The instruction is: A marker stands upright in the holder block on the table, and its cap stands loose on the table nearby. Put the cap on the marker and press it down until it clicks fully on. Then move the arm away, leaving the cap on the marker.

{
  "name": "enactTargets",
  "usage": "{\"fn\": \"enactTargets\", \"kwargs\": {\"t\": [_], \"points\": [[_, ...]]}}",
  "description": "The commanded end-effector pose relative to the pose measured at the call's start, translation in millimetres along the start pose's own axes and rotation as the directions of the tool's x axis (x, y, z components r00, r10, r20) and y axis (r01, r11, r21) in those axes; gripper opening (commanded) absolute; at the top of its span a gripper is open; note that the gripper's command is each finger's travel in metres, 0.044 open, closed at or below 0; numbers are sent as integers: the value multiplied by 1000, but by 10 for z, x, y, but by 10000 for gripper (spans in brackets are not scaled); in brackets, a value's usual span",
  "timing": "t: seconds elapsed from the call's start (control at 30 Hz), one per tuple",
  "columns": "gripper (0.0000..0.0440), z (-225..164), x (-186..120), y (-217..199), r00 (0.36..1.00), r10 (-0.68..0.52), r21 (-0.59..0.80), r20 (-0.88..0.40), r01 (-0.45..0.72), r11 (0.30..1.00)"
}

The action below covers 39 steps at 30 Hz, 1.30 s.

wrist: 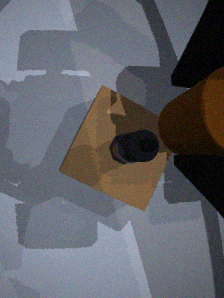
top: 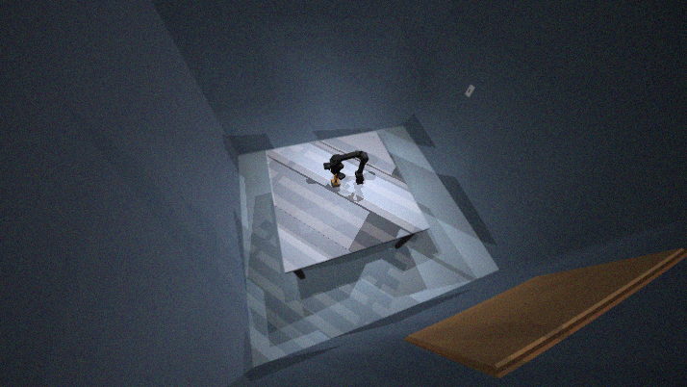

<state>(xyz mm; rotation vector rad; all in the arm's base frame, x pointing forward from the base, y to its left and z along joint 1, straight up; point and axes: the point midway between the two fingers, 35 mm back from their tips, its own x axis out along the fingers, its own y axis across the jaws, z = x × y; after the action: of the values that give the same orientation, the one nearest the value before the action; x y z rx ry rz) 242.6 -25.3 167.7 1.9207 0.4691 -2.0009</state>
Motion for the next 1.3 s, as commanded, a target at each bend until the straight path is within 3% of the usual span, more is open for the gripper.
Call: {"fn": "enactTargets", "kwargs": {"t": [0.0,0.53,1.27], "points": [[15,38,-18,44,1000,-5,12,-1,5,1000],[0,107,165,75,998,-49,42,31,48,998],[4,122,674,54,992,-104,-17,67,105,994]]}}
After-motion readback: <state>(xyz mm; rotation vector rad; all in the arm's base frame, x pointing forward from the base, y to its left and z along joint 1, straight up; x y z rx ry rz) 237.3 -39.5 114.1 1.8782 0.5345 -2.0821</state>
